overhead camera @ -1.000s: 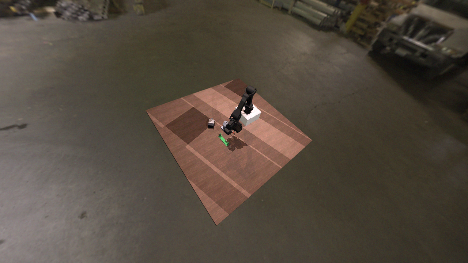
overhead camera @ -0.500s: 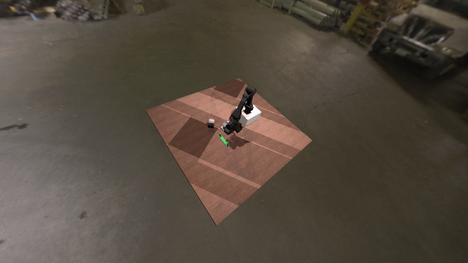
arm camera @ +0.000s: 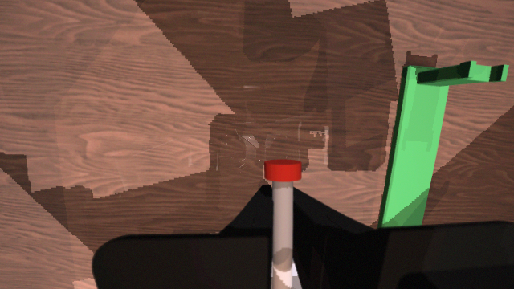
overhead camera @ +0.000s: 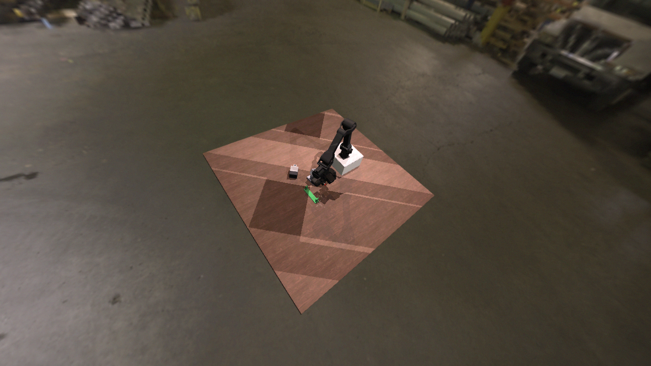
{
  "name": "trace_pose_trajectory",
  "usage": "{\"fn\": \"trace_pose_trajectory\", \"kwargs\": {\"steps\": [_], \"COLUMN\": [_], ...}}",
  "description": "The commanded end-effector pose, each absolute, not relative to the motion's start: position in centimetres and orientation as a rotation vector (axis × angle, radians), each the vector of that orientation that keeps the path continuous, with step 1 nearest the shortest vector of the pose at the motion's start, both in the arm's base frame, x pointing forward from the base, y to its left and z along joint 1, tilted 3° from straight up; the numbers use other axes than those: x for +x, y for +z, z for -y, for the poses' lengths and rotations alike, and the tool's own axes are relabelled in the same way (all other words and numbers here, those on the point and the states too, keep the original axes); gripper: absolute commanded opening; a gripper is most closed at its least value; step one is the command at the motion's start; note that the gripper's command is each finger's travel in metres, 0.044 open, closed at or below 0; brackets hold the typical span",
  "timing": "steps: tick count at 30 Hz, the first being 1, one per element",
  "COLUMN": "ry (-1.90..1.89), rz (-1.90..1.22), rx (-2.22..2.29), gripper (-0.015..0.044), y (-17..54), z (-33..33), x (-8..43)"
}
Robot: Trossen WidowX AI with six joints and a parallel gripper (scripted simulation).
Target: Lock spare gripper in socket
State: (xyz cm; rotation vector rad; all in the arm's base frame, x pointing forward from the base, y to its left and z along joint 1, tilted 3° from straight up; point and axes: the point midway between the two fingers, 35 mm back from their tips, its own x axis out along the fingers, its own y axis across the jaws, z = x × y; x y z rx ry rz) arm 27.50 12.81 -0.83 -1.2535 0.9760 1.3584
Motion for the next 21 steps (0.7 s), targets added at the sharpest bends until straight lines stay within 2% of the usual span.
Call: {"fn": "trace_pose_trajectory", "kwargs": {"steps": [1,21], "ry": [1.383,1.399], "rz": [-0.943,-0.898], "rx": [-1.2,-1.144], "gripper": [0.0,0.0], "y": [-0.5,0.4], "z": [-13.0,-14.3], "x": [27.5,27.5]}}
